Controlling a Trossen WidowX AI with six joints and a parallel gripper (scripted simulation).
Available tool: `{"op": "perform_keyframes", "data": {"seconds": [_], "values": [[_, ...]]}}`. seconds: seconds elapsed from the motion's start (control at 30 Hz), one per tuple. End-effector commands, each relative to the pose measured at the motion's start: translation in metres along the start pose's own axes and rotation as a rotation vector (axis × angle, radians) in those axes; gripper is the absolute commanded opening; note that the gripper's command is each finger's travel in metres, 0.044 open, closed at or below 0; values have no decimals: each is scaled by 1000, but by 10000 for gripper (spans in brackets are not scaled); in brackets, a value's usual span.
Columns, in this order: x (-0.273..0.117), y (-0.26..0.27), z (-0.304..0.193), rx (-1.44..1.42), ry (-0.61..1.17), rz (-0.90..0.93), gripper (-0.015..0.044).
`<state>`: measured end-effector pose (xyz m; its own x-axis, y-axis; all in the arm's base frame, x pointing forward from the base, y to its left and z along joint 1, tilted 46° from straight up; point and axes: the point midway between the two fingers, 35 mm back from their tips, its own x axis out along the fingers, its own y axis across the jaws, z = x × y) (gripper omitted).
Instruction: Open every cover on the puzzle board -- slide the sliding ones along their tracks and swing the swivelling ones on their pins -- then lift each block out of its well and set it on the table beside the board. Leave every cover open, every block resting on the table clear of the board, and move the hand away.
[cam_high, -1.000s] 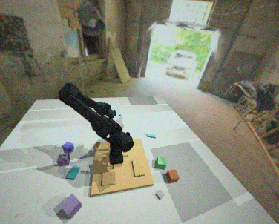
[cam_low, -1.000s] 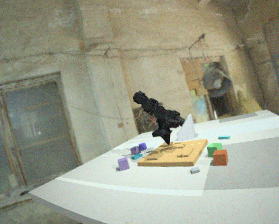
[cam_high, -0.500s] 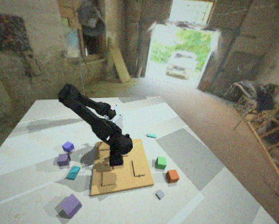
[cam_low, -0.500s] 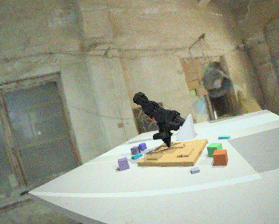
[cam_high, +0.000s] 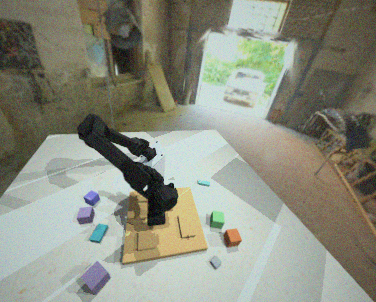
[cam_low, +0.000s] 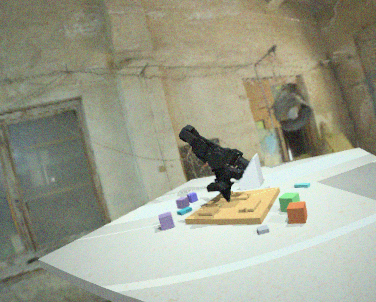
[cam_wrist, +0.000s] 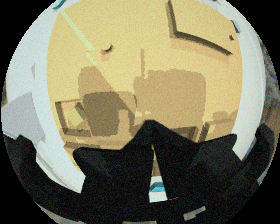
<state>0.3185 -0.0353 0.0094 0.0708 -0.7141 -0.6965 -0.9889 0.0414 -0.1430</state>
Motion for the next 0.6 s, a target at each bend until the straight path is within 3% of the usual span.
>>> {"op": "perform_keyframes", "data": {"seconds": [0.0, 0.57], "values": [[2, 4, -2, -6, 5, 3, 0], [3, 22, -7, -7, 6, 4, 0]]}}
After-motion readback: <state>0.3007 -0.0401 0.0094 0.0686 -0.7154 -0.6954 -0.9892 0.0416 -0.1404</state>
